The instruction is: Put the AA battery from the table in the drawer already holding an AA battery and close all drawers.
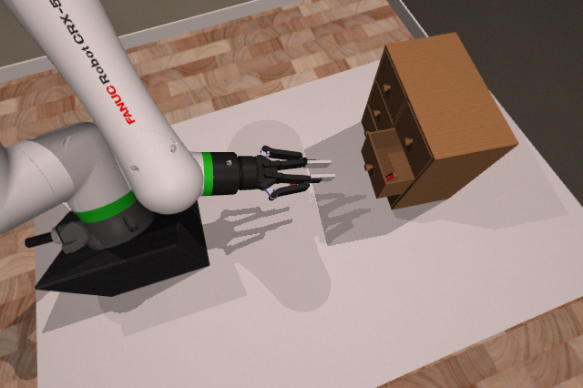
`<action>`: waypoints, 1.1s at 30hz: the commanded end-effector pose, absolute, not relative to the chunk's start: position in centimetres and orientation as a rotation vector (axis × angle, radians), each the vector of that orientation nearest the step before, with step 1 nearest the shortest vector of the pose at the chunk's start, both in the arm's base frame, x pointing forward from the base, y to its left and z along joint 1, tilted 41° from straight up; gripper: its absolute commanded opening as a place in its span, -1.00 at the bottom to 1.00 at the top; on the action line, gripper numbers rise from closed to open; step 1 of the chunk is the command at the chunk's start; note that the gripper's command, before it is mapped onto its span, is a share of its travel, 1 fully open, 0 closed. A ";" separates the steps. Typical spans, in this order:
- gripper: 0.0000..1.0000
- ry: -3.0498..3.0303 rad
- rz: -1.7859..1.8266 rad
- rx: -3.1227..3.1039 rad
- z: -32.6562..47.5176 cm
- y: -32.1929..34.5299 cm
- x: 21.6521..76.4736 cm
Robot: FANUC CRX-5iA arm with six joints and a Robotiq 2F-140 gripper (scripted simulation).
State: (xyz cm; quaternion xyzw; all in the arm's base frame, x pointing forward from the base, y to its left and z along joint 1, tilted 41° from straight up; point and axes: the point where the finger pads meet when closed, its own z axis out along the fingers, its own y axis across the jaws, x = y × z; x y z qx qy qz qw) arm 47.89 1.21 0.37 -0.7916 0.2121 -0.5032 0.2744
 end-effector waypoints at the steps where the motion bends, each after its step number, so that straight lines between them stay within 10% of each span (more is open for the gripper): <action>1: -0.60 0.560 -1.314 -2.147 0.5 1.0 47.6; 33: -0.60 0.322 -0.644 -2.374 4.4 -2.0 43.0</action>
